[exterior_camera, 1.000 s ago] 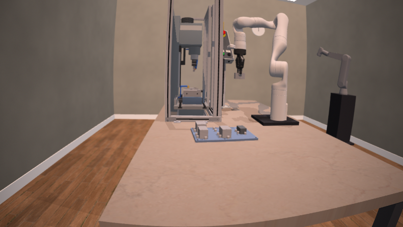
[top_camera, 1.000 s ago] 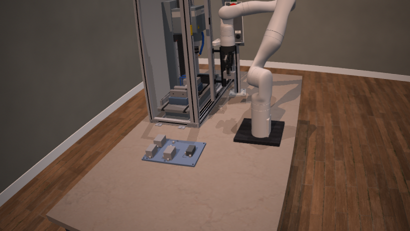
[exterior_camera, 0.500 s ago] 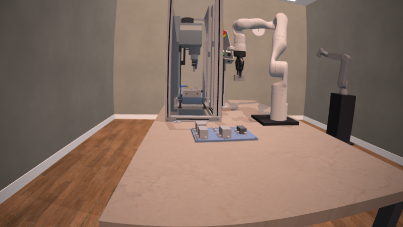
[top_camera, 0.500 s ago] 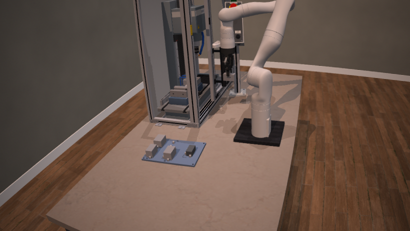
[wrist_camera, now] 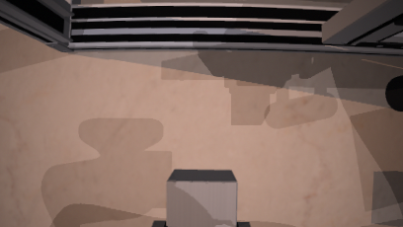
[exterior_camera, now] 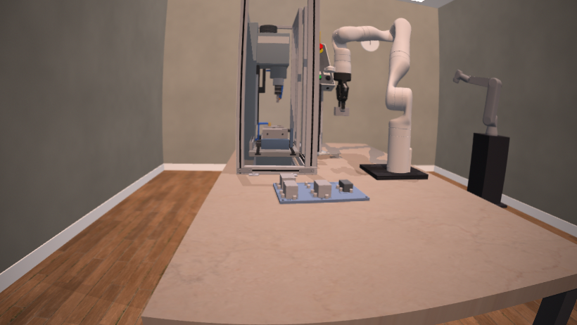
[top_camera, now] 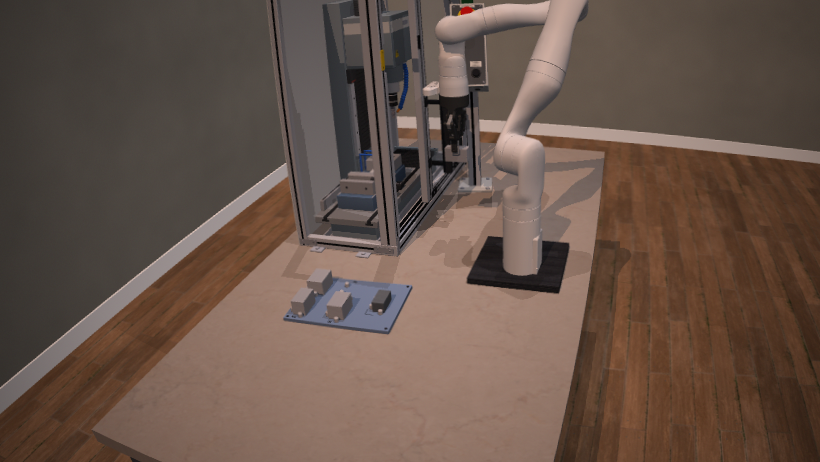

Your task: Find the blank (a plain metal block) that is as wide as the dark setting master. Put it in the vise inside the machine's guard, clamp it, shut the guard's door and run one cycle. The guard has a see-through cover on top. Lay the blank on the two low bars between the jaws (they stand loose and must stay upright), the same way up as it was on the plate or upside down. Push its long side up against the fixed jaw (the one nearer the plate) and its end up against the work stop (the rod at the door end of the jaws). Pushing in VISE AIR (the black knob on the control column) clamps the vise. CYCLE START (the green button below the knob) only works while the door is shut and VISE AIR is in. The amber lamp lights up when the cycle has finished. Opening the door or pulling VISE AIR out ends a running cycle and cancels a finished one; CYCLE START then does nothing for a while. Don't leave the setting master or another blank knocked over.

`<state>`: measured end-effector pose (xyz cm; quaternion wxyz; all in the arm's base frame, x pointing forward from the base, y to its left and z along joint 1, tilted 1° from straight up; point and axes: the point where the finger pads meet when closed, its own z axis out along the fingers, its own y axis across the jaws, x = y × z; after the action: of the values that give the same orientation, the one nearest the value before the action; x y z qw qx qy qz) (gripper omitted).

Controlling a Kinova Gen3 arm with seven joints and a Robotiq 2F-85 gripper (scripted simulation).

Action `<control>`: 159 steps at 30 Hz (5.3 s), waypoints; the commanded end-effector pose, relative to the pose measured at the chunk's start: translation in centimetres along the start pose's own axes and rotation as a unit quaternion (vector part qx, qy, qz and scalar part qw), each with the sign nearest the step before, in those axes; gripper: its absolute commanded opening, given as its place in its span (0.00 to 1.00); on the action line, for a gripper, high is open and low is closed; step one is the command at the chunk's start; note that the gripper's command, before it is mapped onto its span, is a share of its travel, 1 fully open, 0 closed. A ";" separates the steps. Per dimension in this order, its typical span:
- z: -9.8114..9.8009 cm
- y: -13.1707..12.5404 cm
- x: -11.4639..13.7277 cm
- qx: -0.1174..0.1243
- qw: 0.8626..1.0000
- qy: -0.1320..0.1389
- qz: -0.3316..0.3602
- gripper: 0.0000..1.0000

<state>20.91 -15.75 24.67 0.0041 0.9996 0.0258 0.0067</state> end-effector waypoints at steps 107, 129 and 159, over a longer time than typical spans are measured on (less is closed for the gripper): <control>3.2 -1.3 28.6 0.000 1.000 0.001 0.000 0.10; 5.2 -1.3 28.6 0.000 1.000 0.001 0.000 0.10; 6.1 -1.3 28.6 0.000 1.000 0.001 0.000 0.10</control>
<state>49.45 -13.07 18.89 0.0037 0.9996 0.0260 0.0066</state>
